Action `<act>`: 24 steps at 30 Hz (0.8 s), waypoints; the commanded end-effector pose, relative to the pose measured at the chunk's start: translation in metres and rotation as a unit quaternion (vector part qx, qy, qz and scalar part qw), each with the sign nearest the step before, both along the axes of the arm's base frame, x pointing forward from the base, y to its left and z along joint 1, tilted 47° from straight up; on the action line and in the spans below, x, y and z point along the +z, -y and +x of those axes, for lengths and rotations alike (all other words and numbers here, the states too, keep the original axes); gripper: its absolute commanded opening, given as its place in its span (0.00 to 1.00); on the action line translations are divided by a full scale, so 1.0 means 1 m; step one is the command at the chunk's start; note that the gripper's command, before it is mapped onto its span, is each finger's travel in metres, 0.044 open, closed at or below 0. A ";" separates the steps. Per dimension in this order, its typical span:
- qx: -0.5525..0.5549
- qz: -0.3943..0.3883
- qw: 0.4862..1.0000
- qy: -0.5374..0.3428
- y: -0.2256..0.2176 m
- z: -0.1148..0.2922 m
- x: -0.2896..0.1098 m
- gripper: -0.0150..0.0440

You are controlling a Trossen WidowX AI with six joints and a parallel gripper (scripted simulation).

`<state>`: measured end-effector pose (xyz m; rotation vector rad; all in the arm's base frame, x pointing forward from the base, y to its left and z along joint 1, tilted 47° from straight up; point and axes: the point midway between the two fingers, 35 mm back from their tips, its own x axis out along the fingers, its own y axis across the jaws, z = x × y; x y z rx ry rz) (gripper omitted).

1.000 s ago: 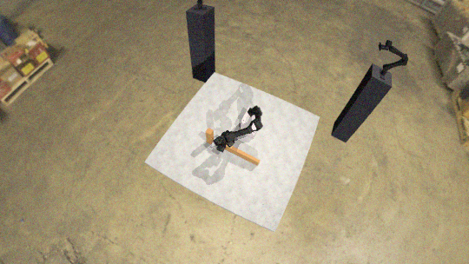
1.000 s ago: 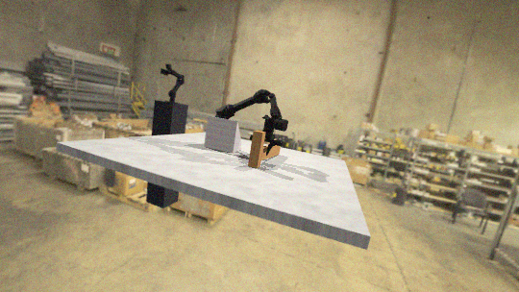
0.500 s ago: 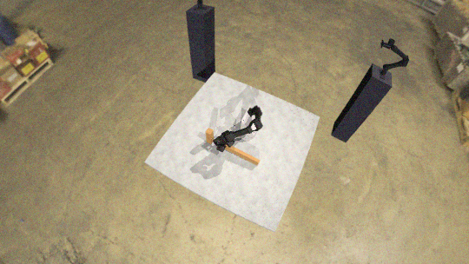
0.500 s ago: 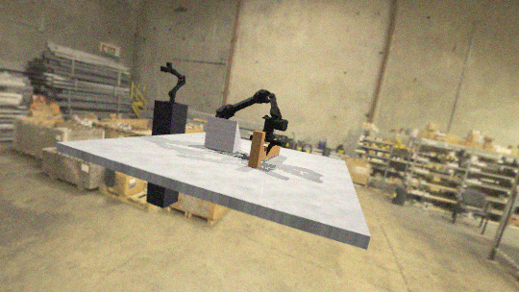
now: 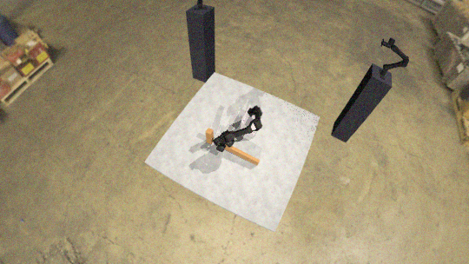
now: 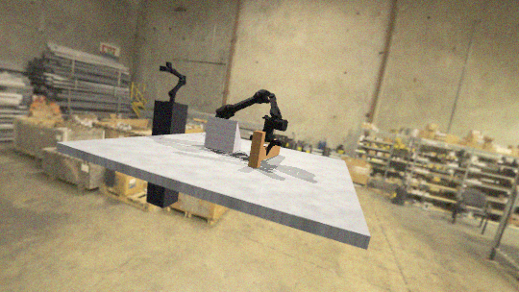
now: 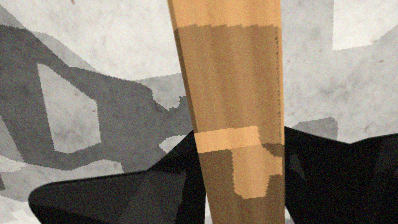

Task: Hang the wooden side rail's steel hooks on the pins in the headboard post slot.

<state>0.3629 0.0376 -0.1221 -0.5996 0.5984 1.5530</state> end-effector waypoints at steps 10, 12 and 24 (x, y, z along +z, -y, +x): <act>-0.004 -0.001 1.000 0.001 0.006 0.000 0.000 0.25; -0.004 -0.001 1.000 0.001 0.006 0.000 -0.001 0.25; -0.004 -0.001 1.000 0.001 0.006 0.001 -0.002 0.25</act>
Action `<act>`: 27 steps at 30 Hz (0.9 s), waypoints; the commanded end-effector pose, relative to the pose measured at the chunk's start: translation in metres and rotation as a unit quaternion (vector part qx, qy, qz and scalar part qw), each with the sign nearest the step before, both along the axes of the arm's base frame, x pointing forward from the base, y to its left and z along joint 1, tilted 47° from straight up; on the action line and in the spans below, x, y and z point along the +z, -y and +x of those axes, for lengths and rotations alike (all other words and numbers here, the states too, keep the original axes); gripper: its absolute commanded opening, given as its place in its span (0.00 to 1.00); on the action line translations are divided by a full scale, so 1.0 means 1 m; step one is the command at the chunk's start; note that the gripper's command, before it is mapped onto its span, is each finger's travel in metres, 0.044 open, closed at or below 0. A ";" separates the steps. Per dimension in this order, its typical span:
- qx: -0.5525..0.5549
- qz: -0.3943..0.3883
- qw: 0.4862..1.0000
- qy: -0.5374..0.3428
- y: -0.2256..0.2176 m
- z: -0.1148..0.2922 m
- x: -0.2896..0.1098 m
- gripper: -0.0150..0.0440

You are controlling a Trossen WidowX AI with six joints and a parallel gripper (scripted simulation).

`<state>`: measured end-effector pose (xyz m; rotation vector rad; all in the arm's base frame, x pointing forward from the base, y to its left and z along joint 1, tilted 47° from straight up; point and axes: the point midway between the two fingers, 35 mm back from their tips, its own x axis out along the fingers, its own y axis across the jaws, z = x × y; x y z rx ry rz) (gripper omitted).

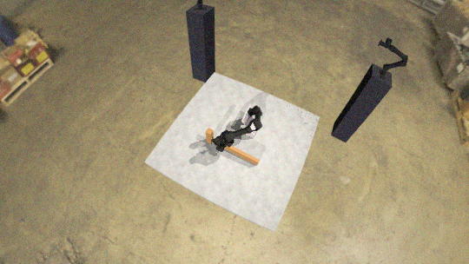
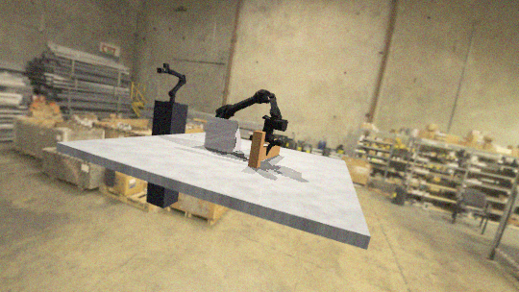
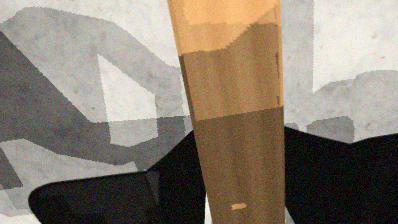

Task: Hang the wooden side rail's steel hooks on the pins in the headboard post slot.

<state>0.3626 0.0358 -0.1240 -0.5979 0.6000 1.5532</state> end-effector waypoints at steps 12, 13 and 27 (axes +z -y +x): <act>-0.004 -0.001 1.000 0.002 0.006 0.001 0.000 0.25; -0.004 -0.001 1.000 0.002 0.006 0.001 0.000 0.25; -0.004 -0.001 1.000 0.002 0.006 0.001 -0.002 0.25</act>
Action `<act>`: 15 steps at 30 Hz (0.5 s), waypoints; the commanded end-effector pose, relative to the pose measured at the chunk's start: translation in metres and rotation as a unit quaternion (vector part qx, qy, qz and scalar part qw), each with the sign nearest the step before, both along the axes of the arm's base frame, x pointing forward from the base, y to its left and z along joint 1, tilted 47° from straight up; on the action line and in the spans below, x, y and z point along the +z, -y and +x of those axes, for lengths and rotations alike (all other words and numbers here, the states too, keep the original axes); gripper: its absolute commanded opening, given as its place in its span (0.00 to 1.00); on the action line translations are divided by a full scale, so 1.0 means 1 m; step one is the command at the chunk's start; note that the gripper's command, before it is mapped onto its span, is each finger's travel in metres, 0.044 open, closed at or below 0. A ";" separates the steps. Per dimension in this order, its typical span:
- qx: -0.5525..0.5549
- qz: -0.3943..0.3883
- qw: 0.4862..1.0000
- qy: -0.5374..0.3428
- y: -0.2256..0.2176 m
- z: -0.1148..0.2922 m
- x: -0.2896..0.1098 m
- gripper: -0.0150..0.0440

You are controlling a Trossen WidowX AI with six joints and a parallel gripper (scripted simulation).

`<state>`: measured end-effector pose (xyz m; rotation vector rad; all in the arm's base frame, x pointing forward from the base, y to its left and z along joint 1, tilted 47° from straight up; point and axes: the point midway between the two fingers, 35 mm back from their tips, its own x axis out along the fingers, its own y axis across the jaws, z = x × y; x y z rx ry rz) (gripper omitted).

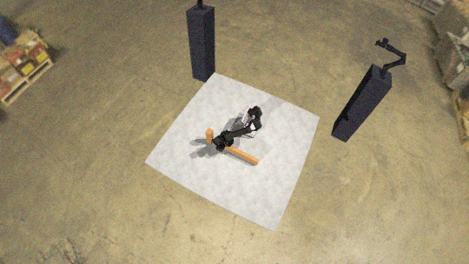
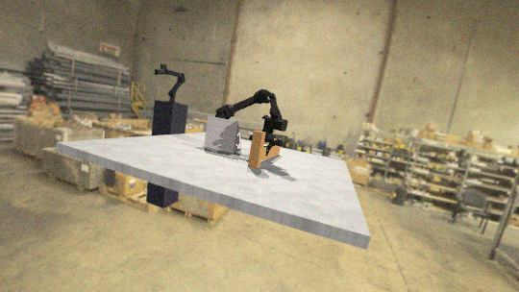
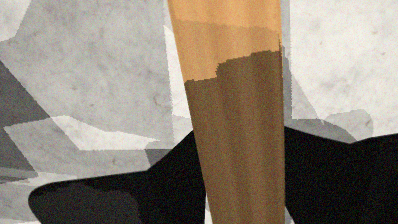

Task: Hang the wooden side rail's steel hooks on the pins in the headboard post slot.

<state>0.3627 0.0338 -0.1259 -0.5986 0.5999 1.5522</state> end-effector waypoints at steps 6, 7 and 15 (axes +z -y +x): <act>-0.004 -0.001 1.000 0.001 0.005 0.001 0.000 0.25; -0.004 -0.001 1.000 0.001 0.005 0.001 0.000 0.25; -0.004 -0.001 1.000 0.001 0.006 0.000 -0.001 0.25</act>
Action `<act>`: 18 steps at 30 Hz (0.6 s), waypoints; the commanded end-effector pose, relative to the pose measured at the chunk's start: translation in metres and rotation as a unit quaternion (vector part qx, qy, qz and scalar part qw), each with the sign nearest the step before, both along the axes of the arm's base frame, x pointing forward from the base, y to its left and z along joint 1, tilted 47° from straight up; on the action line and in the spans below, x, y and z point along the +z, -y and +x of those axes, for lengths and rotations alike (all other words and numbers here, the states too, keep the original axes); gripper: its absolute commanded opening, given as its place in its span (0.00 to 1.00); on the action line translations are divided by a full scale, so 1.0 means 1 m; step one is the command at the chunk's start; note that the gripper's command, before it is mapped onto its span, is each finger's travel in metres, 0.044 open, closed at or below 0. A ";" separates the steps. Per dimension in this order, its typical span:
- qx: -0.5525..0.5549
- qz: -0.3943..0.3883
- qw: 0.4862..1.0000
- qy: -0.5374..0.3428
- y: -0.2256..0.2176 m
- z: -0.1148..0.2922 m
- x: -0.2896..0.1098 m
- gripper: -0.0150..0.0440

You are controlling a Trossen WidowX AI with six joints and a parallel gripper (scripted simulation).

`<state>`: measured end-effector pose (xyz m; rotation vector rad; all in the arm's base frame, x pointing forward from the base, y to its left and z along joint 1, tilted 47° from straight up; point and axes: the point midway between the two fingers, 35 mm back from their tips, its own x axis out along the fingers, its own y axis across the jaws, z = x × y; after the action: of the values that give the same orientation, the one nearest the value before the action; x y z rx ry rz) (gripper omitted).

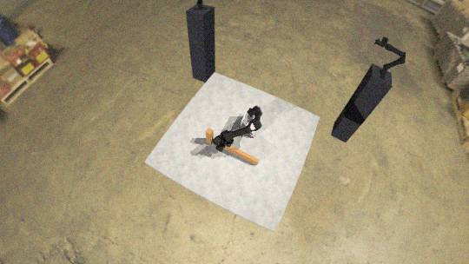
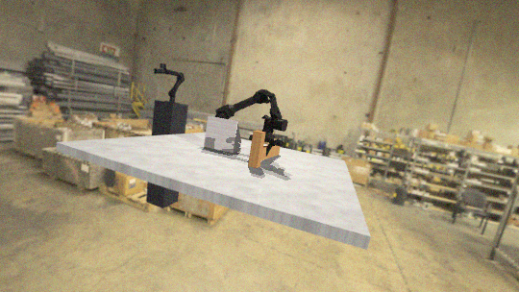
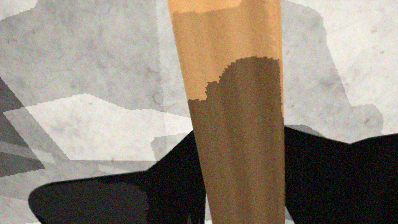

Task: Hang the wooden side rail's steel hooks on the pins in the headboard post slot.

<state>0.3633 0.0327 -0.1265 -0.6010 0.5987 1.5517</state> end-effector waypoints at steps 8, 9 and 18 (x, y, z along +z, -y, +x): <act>-0.004 -0.001 1.000 0.000 0.005 0.000 -0.001 0.25; -0.004 -0.001 1.000 0.000 0.005 0.000 -0.001 0.25; -0.004 -0.001 1.000 0.000 0.006 0.001 -0.002 0.25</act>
<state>0.3633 0.0316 -0.1282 -0.6002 0.5983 1.5521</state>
